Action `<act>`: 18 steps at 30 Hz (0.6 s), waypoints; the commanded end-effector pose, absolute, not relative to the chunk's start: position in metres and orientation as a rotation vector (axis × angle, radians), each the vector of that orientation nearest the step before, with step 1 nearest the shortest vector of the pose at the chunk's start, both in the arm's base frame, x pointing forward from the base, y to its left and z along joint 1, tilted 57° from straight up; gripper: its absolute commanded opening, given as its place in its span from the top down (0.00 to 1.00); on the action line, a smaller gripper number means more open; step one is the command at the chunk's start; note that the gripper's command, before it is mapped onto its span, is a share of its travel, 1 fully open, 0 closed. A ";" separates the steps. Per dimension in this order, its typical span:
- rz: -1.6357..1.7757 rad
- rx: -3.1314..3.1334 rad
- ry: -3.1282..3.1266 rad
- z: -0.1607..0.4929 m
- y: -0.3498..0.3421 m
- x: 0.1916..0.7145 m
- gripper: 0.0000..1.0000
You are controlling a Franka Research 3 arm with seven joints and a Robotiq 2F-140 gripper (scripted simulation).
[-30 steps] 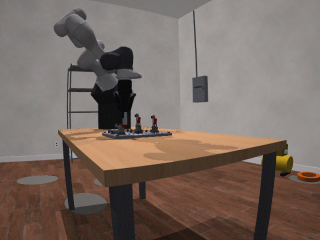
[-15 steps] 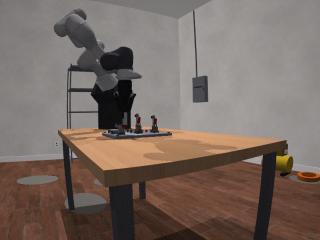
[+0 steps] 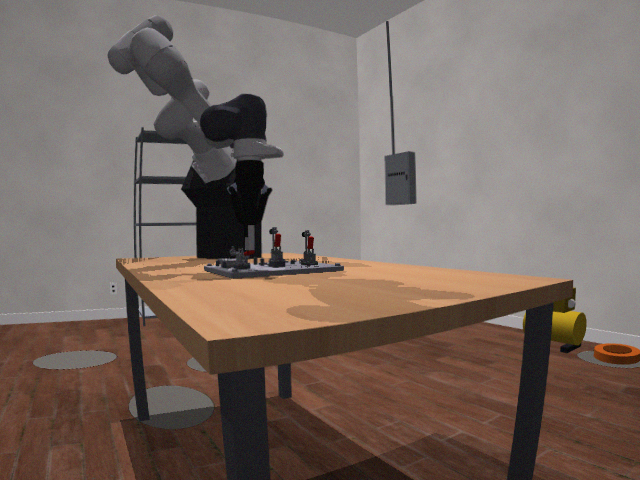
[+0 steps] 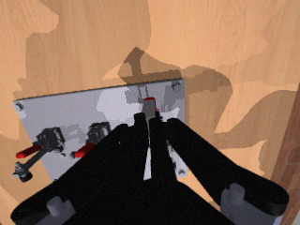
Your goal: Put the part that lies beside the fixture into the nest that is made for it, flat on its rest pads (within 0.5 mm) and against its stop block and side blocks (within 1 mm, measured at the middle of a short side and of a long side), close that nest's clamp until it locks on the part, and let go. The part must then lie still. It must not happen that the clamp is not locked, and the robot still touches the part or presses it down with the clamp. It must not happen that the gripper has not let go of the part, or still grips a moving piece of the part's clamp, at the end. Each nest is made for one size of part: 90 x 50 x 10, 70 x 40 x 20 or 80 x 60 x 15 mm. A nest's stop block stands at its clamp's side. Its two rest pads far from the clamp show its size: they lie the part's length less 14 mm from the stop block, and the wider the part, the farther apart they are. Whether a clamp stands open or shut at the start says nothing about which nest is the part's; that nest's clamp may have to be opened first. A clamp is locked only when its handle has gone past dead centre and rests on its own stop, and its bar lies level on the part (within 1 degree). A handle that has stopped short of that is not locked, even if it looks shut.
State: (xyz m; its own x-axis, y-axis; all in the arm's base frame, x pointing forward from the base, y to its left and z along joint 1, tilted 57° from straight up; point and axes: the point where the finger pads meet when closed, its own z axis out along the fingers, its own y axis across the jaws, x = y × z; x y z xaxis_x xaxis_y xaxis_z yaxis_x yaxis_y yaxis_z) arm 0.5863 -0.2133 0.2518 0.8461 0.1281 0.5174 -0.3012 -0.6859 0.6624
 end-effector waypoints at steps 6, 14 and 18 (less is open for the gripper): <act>0.697 2.225 -0.128 0.251 -0.215 0.588 1.00; 0.697 2.225 -0.128 0.250 -0.216 0.588 1.00; 0.697 2.225 -0.128 0.250 -0.216 0.588 1.00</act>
